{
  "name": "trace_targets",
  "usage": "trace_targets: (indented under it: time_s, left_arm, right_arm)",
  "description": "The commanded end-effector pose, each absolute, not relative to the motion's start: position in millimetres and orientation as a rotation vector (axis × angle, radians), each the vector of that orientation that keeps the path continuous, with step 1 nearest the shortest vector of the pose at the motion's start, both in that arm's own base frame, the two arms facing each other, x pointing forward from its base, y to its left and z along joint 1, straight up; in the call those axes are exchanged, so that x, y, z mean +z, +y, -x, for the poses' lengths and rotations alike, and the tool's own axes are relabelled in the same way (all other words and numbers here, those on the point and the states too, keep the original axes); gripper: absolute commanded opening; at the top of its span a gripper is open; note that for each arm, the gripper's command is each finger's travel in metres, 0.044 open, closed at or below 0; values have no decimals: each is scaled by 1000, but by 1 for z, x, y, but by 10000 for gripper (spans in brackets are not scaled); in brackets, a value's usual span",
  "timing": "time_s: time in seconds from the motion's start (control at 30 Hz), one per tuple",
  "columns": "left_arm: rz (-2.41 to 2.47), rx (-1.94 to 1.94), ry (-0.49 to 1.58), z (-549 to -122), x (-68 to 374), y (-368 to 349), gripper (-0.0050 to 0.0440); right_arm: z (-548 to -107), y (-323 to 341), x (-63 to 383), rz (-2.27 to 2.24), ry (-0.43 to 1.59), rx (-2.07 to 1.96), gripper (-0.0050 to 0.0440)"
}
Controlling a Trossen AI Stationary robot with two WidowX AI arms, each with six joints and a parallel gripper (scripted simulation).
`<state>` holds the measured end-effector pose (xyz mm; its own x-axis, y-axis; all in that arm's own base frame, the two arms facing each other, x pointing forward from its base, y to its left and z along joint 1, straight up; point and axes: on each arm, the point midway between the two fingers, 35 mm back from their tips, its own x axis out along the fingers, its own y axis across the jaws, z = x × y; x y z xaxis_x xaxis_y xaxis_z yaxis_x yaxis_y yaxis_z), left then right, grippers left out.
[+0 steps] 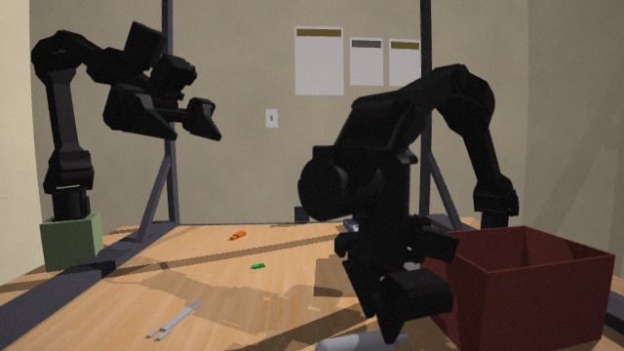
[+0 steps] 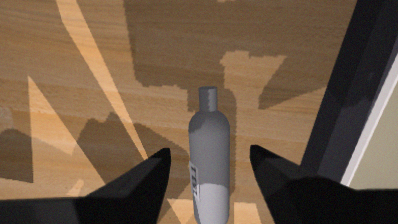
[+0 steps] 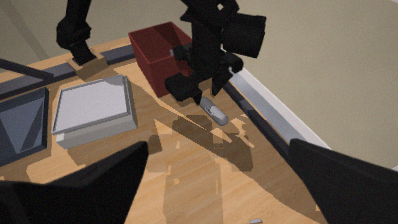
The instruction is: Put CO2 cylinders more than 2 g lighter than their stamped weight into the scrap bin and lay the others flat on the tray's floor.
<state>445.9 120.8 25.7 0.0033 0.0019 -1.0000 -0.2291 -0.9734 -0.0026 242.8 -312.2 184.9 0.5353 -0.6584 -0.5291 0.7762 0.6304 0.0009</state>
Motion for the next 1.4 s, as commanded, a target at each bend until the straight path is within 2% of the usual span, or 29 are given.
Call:
trace_targets:
  time_s: [0.0, 0.6, 0.67, 0.7, 0.73, 0.8, 0.83, 0.9, 0.93, 1.0, 1.03, 1.17, 1.3, 1.37]
  left_arm:
    - [2107, 2094, 240, -446, 21, 120, 253]
    - [2110, 2089, 238, -448, 5, 121, 253]
    - [2126, 2062, 229, -450, 15, 122, 213]
    - [2126, 2062, 229, -450, 15, 122, 213]
    - [2126, 2062, 229, -450, 15, 122, 193]
    - [2126, 2062, 229, -450, 15, 122, 193]
    - [2126, 2062, 229, -450, 15, 122, 173]
    - [2126, 2062, 229, -450, 15, 122, 173]
    - [2126, 2062, 229, -450, 15, 122, 153]
    - [2126, 2062, 229, -450, 15, 122, 153]
    - [2126, 2062, 229, -450, 15, 122, 133]
    - [2126, 2062, 229, -450, 15, 122, 133]
    - [2126, 2062, 229, -450, 15, 122, 106]
    - [2131, 2057, 225, -452, 18, 122, 58]
  right_arm:
    - [-243, -313, 195, -235, 496, -867, 440]
    - [-243, -313, 195, -235, 496, -867, 440]
    - [-243, -313, 195, -235, 496, -867, 440]
    - [-243, -313, 195, -235, 496, -867, 440]
    - [-243, -313, 195, -235, 496, -867, 440]
    - [-243, -313, 195, -235, 496, -867, 440]
    - [-243, -313, 195, -235, 496, -867, 440]
    - [-243, -313, 195, -235, 496, -867, 440]
    - [-243, -313, 195, -235, 496, -867, 440]
    - [-243, -313, 195, -235, 496, -867, 440]
    - [-243, -313, 195, -235, 496, -867, 440]
    - [-243, -313, 195, -235, 496, -867, 440]
    - [-243, -313, 195, -235, 496, -867, 440]
    - [-243, -313, 195, -235, 496, -867, 440]
